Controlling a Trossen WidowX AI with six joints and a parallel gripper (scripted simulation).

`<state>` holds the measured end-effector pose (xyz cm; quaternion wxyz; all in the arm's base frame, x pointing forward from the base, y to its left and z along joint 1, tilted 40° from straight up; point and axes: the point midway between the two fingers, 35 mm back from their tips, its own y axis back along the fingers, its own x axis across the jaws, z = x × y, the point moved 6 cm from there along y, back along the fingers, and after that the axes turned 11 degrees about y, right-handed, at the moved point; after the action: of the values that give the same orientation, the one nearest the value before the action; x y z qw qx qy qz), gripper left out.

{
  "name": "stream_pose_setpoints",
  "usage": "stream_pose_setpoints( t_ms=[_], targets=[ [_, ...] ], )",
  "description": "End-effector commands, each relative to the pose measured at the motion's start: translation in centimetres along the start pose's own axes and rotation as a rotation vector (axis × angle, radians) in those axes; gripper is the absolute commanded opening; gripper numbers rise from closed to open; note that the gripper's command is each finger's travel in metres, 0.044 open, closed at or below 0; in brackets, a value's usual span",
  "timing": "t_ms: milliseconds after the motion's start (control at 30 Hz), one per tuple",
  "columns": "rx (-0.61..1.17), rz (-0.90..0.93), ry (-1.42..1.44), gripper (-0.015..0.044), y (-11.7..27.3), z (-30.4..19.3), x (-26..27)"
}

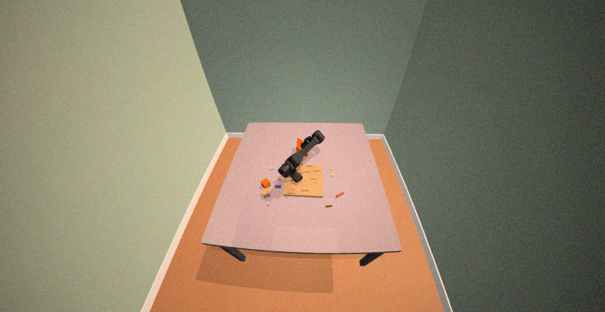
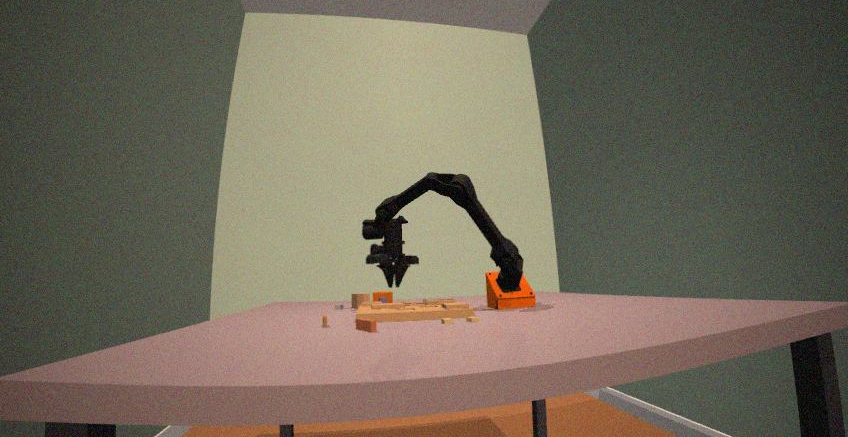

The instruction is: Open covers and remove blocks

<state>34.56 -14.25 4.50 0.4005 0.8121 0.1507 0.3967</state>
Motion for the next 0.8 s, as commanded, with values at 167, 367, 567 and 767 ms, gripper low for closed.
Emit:
stream_pose_setpoints(
  t_ms=[167,367,567,767],
  targets=[
    [-0.001,-0.006,0.046,0.0144,0.56,-0.09,0.06],
    [0.000,-0.006,0.138,0.0144,0.35,-0.07,0.07],
    [0.000,-0.006,0.231,0.0144,0.15,-0.06,0.07],
    [0.000,-0.006,0.324,0.0144,-0.06,-0.05,0.08]
  ],
)
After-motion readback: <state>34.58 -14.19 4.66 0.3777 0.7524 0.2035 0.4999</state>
